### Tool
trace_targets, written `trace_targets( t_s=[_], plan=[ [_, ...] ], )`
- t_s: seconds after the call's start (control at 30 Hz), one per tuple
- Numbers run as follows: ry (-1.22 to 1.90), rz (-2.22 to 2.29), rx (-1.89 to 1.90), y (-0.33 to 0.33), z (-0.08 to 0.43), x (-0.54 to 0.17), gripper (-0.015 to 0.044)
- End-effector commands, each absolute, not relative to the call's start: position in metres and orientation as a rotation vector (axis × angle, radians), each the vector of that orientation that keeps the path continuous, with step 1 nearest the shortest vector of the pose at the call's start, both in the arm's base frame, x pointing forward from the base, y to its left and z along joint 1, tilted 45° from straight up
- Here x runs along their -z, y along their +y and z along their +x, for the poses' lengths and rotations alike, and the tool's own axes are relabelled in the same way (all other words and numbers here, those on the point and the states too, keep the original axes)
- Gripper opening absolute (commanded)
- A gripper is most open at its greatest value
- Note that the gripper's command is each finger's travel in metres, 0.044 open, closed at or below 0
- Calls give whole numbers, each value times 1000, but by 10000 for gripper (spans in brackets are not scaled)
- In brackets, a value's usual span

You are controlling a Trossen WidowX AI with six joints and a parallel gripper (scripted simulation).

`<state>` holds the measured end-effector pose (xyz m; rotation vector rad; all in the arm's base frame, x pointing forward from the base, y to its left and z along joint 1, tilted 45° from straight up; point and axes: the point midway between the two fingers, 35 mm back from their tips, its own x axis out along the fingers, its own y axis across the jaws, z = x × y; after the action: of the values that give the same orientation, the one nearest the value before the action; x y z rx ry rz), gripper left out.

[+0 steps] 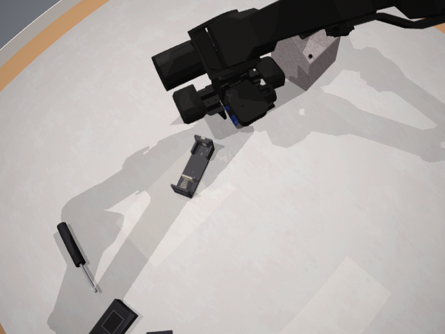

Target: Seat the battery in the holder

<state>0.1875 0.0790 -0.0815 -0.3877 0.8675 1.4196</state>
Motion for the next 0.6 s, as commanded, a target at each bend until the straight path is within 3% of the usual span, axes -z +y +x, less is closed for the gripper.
trace_targets(
  t_s=[0.0, 0.23, 0.57],
  plan=[
    [867, -381, -1419, 80, 187, 82, 118],
    [867, -381, -1419, 80, 187, 82, 74],
    [873, -393, -1411, 55, 191, 60, 74]
  ],
)
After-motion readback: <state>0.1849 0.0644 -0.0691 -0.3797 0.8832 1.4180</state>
